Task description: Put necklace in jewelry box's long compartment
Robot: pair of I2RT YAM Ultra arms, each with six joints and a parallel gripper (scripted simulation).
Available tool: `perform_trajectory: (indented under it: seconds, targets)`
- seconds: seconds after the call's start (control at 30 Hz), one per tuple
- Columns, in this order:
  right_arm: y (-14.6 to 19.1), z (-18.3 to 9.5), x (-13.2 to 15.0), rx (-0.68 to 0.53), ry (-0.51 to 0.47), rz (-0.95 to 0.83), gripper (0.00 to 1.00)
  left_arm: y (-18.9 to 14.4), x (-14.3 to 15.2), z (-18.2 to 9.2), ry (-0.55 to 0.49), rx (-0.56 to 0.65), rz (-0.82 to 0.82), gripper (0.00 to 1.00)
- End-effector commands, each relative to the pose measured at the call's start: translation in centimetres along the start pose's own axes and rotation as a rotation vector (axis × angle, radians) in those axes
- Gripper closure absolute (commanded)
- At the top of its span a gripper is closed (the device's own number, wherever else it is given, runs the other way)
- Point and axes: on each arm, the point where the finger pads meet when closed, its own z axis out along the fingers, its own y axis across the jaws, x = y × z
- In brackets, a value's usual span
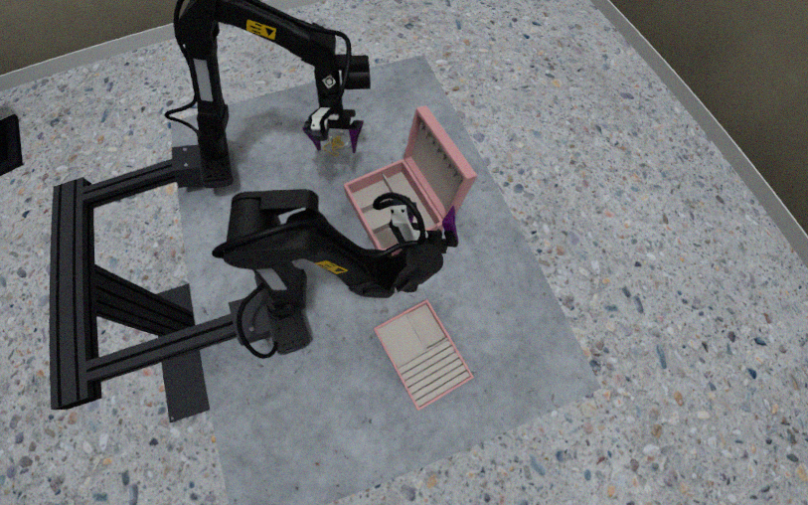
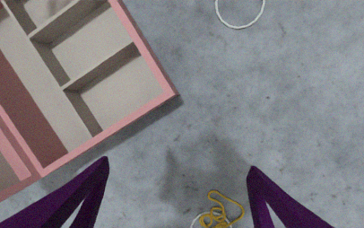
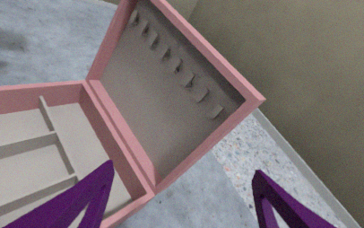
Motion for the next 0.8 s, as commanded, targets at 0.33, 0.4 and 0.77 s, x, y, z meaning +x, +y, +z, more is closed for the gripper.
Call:
perform_trajectory:
  seconds: [0.33, 0.4, 0.77]
  targets:
    - [-0.26, 0.11, -0.65, -0.001, -0.015, -0.018, 0.0, 0.62, -0.41, -0.56, -0.002, -0.027, 0.012, 0.0]
    - [-0.26, 0.11, -0.65, -0.001, -0.015, -0.018, 0.0, 0.62, -0.41, -0.56, -0.002, -0.027, 0.012, 0.0]
    - [0.31, 0.22, -0.98, -0.034, -0.005, -0.001, 0.0, 0.85, -0.18, -1.04, -0.01, -0.086, -0.038, 0.0]
